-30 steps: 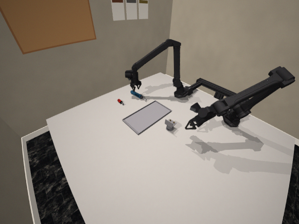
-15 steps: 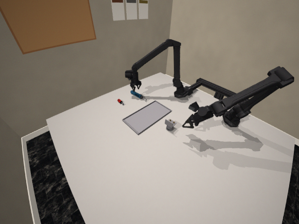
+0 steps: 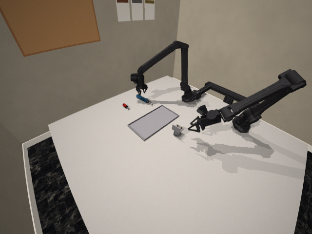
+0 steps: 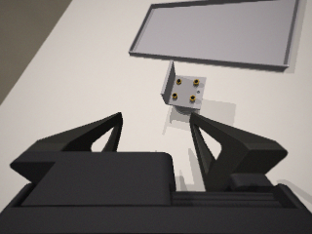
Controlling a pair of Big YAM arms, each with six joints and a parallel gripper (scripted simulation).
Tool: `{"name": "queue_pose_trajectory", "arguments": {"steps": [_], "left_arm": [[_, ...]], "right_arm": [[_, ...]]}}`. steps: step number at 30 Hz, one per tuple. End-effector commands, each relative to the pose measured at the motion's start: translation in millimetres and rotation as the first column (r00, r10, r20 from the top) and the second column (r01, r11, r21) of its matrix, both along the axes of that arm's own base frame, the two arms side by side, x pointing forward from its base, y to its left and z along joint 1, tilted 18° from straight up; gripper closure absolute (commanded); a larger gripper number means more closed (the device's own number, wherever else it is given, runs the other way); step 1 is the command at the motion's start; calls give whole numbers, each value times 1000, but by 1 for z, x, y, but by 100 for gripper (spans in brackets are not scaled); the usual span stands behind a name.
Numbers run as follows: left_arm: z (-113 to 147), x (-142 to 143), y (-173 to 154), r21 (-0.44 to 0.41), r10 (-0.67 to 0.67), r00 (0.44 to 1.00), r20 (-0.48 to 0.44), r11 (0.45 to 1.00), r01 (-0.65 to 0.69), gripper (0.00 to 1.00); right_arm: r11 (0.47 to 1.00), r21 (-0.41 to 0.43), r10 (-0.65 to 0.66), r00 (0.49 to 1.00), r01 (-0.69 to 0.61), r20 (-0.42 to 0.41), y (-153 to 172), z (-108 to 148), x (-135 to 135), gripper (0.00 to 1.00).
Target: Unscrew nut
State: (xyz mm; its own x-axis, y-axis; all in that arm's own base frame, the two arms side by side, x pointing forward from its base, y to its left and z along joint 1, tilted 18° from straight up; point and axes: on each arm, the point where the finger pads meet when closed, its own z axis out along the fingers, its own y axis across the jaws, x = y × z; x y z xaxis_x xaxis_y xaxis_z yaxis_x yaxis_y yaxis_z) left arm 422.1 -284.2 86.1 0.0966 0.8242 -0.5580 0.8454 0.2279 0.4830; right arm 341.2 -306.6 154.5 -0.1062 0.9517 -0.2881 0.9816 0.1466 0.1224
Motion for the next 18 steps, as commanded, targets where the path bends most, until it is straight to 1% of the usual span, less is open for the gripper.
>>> {"name": "queue_pose_trajectory", "arguments": {"steps": [1, 3, 11, 13, 14, 16, 17, 18], "left_arm": [[4, -4, -12, -64, 8, 1000, -1, 998, -8, 14], [0, -7, -17, -98, 10, 1000, -14, 995, -12, 14], [4, -17, -35, -252, 18, 999, -30, 967, -25, 14], [4, -12, -29, -250, 35, 999, -29, 967, -42, 14], [21, -5, -34, -259, 29, 1000, 0, 965, -28, 14], [21, -5, -34, -259, 29, 1000, 0, 965, -28, 14], [5, -15, -32, -270, 28, 999, -34, 962, -36, 14], [6, -20, -37, -288, 16, 999, -38, 957, -27, 14]], "right_arm": [[998, -54, 17, 998, -13, 63, -12, 31, 19, 35], [998, -54, 17, 998, -13, 63, -12, 31, 19, 35], [998, -54, 17, 998, -13, 63, -12, 31, 19, 35], [998, -54, 17, 998, -13, 63, -12, 31, 19, 35], [998, -54, 17, 998, -13, 63, -12, 31, 19, 35], [998, -54, 17, 998, -13, 63, -12, 31, 19, 35], [998, -54, 17, 998, -13, 63, -12, 31, 19, 35], [998, -54, 17, 998, -13, 63, -12, 31, 19, 35]]}}
